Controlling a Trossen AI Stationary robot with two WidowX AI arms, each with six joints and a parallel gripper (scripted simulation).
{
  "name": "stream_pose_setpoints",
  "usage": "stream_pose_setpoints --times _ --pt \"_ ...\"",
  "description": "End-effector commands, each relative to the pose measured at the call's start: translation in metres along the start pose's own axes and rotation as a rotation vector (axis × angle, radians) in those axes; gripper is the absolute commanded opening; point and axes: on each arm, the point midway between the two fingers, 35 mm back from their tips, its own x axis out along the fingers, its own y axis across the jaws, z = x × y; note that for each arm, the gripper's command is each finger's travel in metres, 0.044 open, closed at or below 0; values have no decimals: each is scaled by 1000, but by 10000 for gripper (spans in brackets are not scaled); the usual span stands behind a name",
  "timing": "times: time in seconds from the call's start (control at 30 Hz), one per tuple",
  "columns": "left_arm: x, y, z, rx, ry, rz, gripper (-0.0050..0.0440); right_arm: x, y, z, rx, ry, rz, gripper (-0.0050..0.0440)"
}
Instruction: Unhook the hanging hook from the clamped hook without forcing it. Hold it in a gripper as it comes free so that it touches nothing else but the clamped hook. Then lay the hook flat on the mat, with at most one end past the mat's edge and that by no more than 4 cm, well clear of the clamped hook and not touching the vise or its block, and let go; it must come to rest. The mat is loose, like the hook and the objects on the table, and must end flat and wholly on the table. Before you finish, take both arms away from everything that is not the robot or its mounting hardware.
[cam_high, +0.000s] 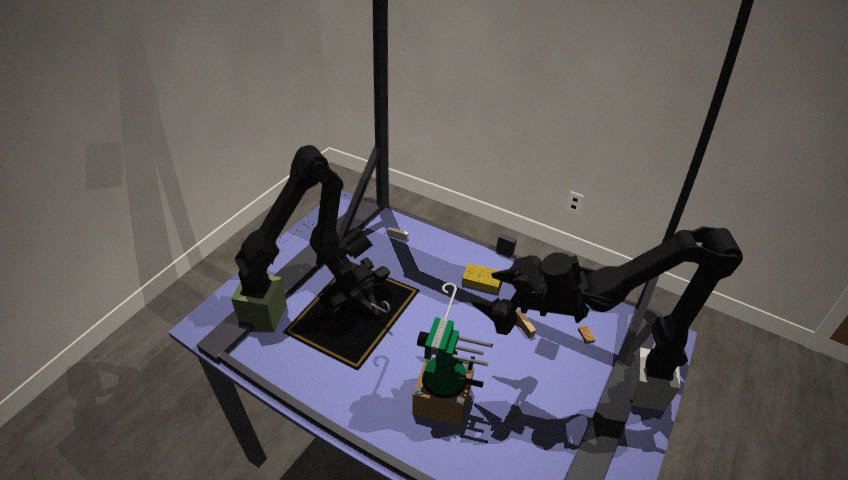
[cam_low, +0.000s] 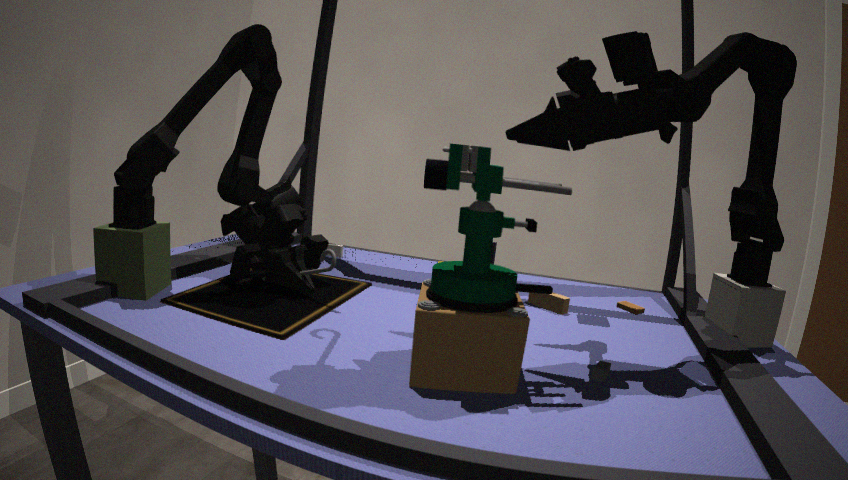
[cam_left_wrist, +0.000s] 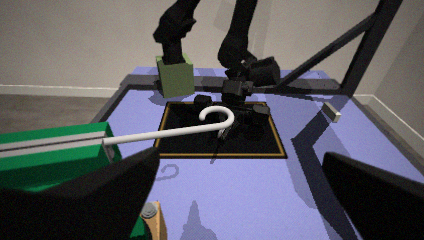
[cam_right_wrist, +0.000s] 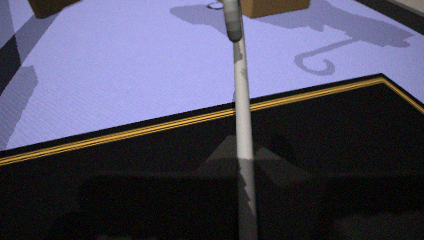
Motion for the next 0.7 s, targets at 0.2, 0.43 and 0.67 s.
stream_pose_setpoints --times 0.2,0.43,0.67 --pt "-2 0 10 16 -21 2 440 0 2 2 13 -3 6 5" --pt "-2 0 10 16 -21 2 440 0 2 2 13 -3 6 15" --pt "-2 0 10 16 -21 2 440 0 2 2 13 -3 6 25"
